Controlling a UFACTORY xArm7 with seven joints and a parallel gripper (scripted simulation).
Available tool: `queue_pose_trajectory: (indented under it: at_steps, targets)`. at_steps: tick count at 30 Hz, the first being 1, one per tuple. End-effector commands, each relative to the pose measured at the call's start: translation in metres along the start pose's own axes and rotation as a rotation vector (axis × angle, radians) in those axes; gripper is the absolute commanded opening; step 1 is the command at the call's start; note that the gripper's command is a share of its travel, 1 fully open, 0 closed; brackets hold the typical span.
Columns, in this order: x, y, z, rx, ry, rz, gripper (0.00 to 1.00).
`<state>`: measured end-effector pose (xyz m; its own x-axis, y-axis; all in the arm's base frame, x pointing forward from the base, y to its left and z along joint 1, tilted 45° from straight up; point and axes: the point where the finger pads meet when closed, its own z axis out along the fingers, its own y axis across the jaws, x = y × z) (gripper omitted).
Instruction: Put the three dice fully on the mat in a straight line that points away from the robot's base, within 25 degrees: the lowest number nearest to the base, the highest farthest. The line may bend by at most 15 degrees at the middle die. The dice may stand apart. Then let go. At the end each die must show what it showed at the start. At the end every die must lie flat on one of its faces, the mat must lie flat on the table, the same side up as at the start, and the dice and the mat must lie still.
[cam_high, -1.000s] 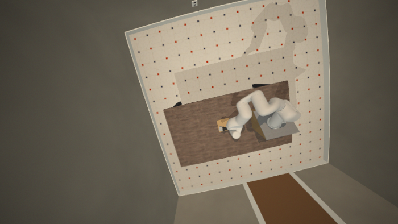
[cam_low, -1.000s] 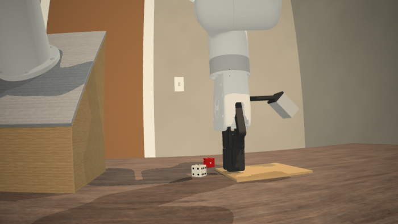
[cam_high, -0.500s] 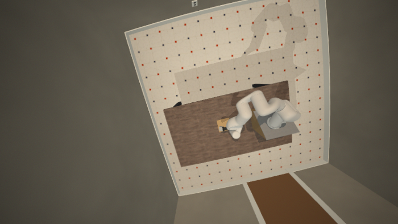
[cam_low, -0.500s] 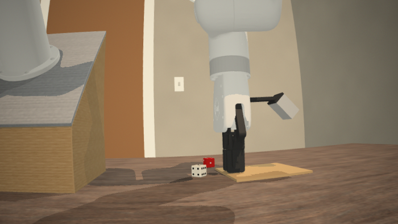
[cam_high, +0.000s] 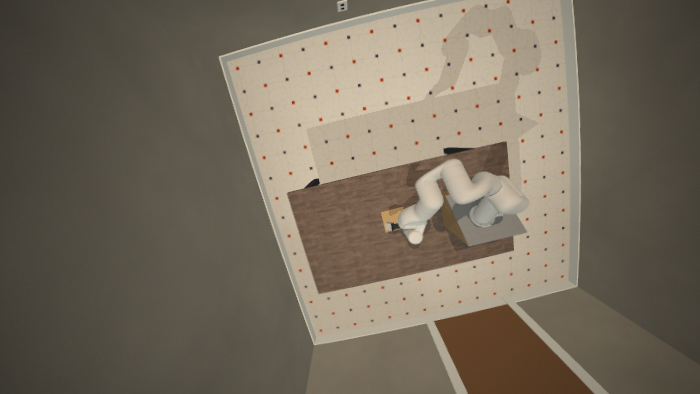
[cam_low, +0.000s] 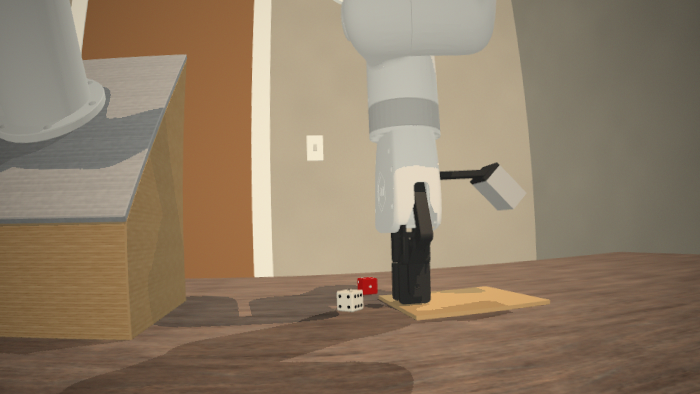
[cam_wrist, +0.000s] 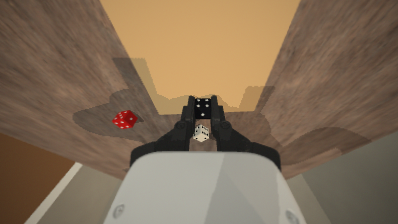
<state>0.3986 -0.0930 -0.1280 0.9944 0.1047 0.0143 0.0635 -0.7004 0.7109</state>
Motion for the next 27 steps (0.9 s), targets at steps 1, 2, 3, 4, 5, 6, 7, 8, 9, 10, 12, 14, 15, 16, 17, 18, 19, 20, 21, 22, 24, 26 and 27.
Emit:
queue_pose_trajectory:
  at_steps: [1, 2, 3, 4, 5, 6, 7, 8, 9, 10, 12, 14, 15, 16, 17, 18, 19, 20, 21, 22, 24, 26, 27]
  targets:
    - [0.0013, -0.0011, -0.0015, 0.002, 0.003, 0.0, 0.15]
    - [0.0013, -0.0011, -0.0015, 0.002, 0.003, 0.0, 0.15]
    - [0.0013, -0.0011, -0.0015, 0.002, 0.003, 0.0, 0.15]
    - [0.0013, -0.0011, -0.0015, 0.002, 0.003, 0.0, 0.15]
    - [0.0013, -0.0011, -0.0015, 0.002, 0.003, 0.0, 0.15]
    - [0.0013, -0.0011, -0.0015, 0.002, 0.003, 0.0, 0.15]
    - [0.0013, -0.0011, -0.0015, 0.002, 0.003, 0.0, 0.15]
    - [0.0013, -0.0011, -0.0015, 0.002, 0.003, 0.0, 0.15]
    - [0.0013, -0.0011, -0.0015, 0.002, 0.003, 0.0, 0.15]
    - [0.0013, -0.0011, -0.0015, 0.002, 0.003, 0.0, 0.15]
    - [0.0013, -0.0011, -0.0015, 0.002, 0.003, 0.0, 0.15]
    - [0.0013, -0.0011, -0.0015, 0.002, 0.003, 0.0, 0.15]
    - [0.0013, -0.0011, -0.0015, 0.002, 0.003, 0.0, 0.15]
    - [0.0013, -0.0011, -0.0015, 0.002, 0.003, 0.0, 0.15]
    - [0.0013, -0.0011, -0.0015, 0.002, 0.003, 0.0, 0.15]
    - [0.0013, -0.0011, -0.0015, 0.002, 0.003, 0.0, 0.19]
    - [0.0013, -0.0011, -0.0015, 0.002, 0.003, 0.0, 0.19]
    - [0.0013, -0.0011, -0.0015, 0.002, 0.003, 0.0, 0.19]
    - [0.0013, -0.0011, -0.0015, 0.002, 0.003, 0.0, 0.23]
    - [0.0013, -0.0011, -0.0015, 0.002, 0.003, 0.0, 0.23]
    - [0.0013, -0.0011, -0.0015, 0.002, 0.003, 0.0, 0.28]
    - [0.0013, -0.0011, -0.0015, 0.002, 0.003, 0.0, 0.28]
    - [0.0013, -0.0011, -0.0015, 0.002, 0.003, 0.0, 0.32]
